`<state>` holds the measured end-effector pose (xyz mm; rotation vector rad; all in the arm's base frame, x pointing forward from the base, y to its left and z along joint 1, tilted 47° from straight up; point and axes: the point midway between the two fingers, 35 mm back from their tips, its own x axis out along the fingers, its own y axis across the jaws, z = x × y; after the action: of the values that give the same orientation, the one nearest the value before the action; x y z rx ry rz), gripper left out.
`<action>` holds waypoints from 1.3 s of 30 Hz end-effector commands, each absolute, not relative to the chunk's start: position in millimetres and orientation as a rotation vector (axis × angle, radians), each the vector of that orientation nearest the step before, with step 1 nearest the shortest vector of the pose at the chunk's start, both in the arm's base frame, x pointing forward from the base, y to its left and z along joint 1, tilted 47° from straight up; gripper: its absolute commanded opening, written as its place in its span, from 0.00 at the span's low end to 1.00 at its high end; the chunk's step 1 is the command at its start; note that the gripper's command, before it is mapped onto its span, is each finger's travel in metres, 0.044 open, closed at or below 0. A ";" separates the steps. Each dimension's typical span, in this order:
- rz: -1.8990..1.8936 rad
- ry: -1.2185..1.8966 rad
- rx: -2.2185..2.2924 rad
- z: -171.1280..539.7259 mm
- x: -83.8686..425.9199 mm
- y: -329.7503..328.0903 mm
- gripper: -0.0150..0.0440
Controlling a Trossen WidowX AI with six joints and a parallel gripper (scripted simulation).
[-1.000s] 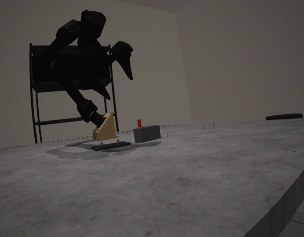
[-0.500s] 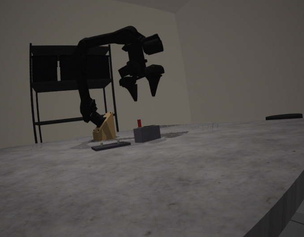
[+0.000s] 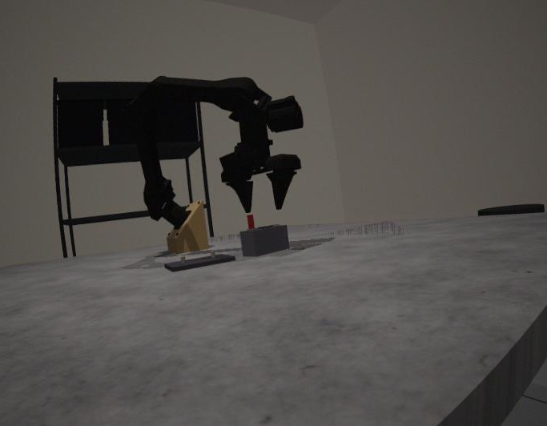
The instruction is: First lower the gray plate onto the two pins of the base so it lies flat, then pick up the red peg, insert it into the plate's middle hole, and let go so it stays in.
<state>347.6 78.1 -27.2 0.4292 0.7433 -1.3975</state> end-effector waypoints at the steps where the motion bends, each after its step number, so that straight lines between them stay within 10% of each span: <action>1: -1.386 0.738 0.424 -32.0 347.6 73.8 1.00; 39: -1.386 0.735 0.422 -73.5 350.1 24.5 1.00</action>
<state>352.1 30.0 -69.9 0.4347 0.7355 -1.3824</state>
